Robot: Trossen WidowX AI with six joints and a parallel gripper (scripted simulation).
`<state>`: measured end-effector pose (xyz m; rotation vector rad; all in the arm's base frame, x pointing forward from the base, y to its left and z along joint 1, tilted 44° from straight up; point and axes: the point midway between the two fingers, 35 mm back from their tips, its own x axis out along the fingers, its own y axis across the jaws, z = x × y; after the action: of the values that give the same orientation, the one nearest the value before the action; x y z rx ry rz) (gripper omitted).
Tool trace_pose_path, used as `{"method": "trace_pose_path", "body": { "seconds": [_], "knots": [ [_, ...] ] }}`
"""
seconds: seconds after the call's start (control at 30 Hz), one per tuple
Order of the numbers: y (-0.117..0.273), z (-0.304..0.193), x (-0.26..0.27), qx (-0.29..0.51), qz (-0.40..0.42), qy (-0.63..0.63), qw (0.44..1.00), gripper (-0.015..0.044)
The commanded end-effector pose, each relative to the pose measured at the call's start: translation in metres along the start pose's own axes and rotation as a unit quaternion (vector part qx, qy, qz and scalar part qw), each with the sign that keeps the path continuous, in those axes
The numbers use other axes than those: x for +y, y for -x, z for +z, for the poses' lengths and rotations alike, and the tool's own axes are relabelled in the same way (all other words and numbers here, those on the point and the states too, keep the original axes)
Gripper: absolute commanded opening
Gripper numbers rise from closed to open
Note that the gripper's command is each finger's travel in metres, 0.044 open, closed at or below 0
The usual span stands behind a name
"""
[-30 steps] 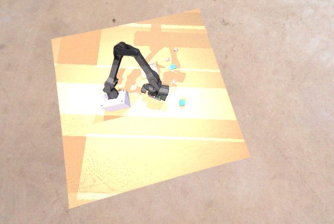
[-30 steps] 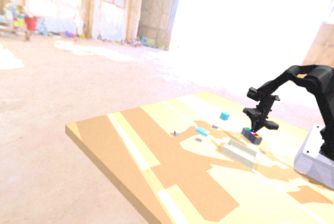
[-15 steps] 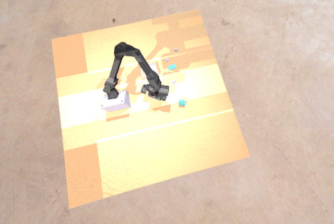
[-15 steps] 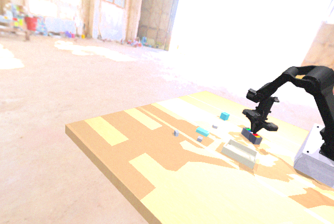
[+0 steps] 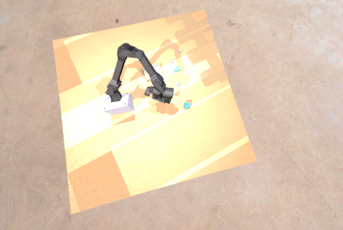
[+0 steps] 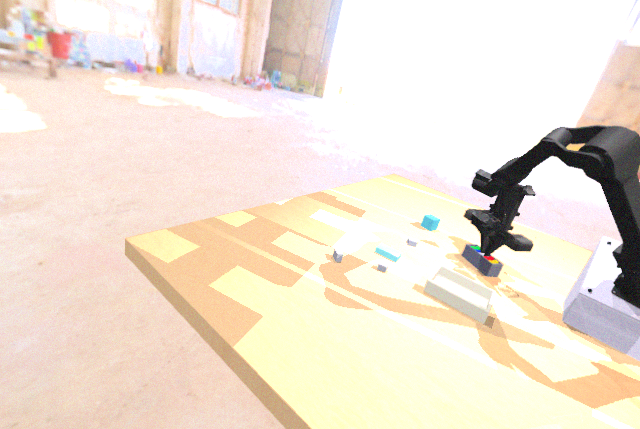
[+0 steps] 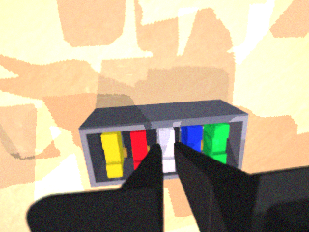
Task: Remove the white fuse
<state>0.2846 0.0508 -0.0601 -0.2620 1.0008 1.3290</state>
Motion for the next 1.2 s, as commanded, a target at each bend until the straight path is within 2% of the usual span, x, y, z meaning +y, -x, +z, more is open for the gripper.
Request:
{"method": "trace_pose_path", "body": {
  "seconds": [0.0, 1.17],
  "knots": [
    [0.002, 0.000, 0.000, 0.000, 0.000, 0.000, 1.000, 0.0000],
    [0.019, 0.000, -0.001, -0.001, -0.001, 0.000, 1.000, 0.0000]
  ]
}}
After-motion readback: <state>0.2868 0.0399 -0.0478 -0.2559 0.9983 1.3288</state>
